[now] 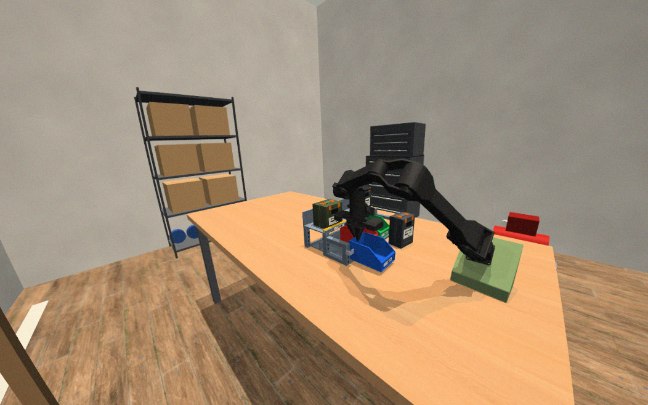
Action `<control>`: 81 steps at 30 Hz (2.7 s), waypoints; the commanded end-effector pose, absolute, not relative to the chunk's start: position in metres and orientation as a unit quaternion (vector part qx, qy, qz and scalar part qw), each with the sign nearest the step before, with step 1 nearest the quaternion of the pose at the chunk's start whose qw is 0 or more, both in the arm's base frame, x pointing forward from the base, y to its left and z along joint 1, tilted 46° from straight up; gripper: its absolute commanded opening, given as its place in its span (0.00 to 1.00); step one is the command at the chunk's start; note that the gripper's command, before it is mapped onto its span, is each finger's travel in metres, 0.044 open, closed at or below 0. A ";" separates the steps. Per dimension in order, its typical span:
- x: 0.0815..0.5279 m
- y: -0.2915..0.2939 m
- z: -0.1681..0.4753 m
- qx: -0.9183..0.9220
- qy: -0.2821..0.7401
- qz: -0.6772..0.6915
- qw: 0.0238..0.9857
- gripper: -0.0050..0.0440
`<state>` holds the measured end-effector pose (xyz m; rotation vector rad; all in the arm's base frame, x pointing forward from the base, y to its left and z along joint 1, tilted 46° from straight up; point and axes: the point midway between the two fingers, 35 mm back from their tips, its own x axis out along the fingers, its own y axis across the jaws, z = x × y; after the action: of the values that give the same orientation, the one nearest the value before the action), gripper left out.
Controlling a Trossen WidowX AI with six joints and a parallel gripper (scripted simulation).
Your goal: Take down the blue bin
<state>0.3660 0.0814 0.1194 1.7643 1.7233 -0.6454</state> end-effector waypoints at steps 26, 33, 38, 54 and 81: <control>0.367 0.076 0.129 0.665 0.643 -0.238 0.294 0.10; 0.367 0.076 0.129 0.665 0.643 -0.238 0.294 0.10; 0.362 0.077 0.127 0.665 0.643 -0.240 0.294 0.10; 0.354 0.078 0.126 0.665 0.644 -0.241 0.293 0.10; 0.344 0.083 0.119 0.665 0.644 -0.239 0.294 0.10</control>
<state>0.3439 0.0833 0.1163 1.7636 1.7213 -0.6409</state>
